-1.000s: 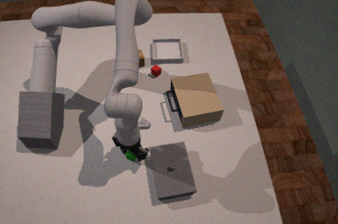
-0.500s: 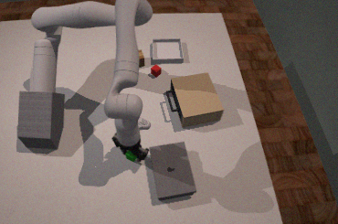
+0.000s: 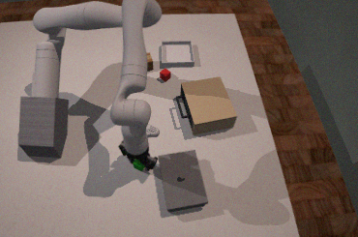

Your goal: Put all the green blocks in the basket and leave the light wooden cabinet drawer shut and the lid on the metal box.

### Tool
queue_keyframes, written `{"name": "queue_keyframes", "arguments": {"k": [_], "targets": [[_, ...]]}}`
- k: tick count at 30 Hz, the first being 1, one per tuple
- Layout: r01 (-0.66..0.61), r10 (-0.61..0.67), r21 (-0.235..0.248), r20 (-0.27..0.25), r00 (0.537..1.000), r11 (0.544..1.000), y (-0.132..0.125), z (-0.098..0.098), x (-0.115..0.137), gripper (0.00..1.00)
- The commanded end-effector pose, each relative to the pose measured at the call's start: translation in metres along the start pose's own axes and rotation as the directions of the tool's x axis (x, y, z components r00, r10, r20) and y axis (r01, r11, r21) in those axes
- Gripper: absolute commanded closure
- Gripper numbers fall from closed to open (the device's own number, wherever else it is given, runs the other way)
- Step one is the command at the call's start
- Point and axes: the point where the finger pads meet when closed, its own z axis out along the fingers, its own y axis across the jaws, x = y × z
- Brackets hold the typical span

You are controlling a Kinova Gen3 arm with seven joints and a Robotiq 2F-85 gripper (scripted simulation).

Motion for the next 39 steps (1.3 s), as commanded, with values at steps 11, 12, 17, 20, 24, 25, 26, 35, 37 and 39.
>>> {"name": "queue_keyframes", "arguments": {"k": [11, 12, 17, 20, 24, 25, 26, 35, 37, 39], "targets": [[0.000, 0.000, -0.002, 0.001, 1.000, 1.000, 0.0006, -0.0010, -0.0001, 0.34], [0.000, 0.000, -0.002, 0.001, 1.000, 1.000, 0.0006, -0.0010, -0.0001, 0.34], [0.000, 0.000, -0.002, 0.001, 1.000, 1.000, 0.0006, -0.0010, -0.0001, 0.90], [0.000, 0.000, -0.002, 0.001, 1.000, 1.000, 0.0006, -0.0010, -0.0001, 0.90], [0.000, 0.000, -0.002, 0.001, 1.000, 1.000, 0.0006, -0.0010, -0.0001, 0.90], [0.000, 0.000, -0.002, 0.001, 1.000, 1.000, 0.0006, -0.0010, -0.0001, 0.90], [0.000, 0.000, -0.002, 0.001, 1.000, 1.000, 0.0006, -0.0010, -0.0001, 0.90], [0.000, 0.000, -0.002, 0.001, 1.000, 1.000, 0.0006, -0.0010, -0.0001, 0.90], [0.000, 0.000, -0.002, 0.001, 1.000, 1.000, 0.0006, -0.0010, -0.0001, 0.90], [0.000, 0.000, -0.002, 0.001, 1.000, 1.000, 0.0006, -0.0010, -0.0001, 0.90]]}}
